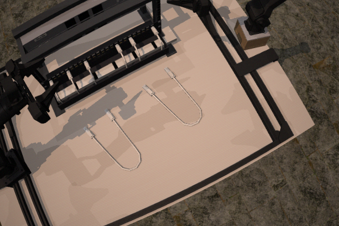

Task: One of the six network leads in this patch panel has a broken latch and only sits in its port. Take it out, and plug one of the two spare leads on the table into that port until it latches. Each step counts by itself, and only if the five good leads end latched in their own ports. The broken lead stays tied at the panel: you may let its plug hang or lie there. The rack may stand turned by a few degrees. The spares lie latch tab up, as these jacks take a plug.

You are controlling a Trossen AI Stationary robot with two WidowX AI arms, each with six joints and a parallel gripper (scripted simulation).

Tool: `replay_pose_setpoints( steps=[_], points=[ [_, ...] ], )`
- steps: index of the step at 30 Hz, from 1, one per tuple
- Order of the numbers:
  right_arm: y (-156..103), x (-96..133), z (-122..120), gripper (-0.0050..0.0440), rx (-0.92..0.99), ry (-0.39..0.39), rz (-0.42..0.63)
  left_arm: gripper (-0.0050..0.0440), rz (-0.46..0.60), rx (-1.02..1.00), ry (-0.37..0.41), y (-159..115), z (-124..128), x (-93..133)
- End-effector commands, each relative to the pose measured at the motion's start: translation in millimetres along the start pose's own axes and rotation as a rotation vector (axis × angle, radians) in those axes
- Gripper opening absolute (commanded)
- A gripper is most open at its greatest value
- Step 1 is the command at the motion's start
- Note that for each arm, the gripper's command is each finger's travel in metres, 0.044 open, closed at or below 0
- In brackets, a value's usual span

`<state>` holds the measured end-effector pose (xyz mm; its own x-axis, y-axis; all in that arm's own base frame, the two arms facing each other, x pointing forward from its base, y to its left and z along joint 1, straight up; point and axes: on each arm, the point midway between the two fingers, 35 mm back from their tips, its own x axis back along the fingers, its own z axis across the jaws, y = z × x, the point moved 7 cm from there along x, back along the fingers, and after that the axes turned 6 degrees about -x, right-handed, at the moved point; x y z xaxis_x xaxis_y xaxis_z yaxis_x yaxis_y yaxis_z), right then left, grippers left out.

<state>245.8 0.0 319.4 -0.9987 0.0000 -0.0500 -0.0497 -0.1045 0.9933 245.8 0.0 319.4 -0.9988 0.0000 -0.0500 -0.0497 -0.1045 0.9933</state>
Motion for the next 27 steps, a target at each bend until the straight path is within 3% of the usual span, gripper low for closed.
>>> replay_pose_setpoints(
  steps=[1,17,18,27],
  points=[
    [0,0,0,0.0400,0.000,0.000,0.000,0.0400,0.000,0.000,0.000,0,0,0],
    [0,0,0,0.0400,0.000,0.000,0.000,0.0400,0.000,0.000,0.000,0,0,0],
    [-13,1,15,0.0176,-0.163,-0.124,0.132,0.0440,0.000,0.000,0.000,0,0,0],
    [-13,1,15,0.0176,-0.163,-0.124,0.132,0.0440,0.000,0.000,0.000,0,0,0]
  ],
)
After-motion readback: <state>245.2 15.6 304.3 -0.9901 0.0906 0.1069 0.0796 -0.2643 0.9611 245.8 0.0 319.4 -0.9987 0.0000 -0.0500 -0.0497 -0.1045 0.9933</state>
